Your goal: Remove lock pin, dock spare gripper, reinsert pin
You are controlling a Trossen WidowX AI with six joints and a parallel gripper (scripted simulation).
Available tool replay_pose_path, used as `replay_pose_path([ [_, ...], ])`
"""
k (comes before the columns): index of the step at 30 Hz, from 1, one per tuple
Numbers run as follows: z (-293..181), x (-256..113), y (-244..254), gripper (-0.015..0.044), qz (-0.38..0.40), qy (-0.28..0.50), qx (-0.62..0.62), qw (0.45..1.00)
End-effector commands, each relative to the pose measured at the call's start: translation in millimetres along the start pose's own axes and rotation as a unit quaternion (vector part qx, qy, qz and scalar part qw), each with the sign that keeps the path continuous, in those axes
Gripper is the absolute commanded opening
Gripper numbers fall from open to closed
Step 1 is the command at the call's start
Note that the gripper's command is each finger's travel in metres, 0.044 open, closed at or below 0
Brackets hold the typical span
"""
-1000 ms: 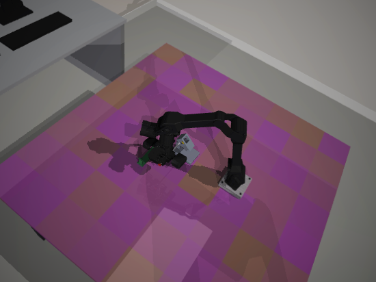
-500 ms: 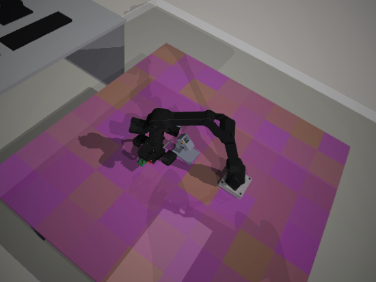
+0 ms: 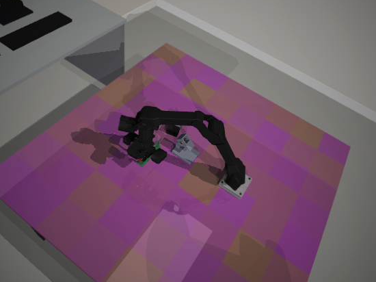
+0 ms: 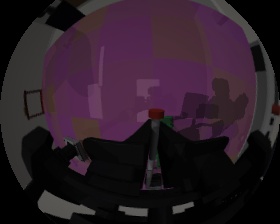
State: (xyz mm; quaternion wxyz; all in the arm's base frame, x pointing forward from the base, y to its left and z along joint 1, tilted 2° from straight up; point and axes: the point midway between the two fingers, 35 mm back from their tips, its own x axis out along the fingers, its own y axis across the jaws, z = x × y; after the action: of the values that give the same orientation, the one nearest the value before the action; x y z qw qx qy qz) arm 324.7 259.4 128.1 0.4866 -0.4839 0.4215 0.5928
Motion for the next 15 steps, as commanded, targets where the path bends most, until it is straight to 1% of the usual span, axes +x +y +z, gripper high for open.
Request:
replay_pose_path([
  [1,5,-3,-8,0.0,-0.003,-0.001,0.0,1.0],
  [15,16,1,-27,0.0,-0.003,-0.001,-0.002,1.0],
])
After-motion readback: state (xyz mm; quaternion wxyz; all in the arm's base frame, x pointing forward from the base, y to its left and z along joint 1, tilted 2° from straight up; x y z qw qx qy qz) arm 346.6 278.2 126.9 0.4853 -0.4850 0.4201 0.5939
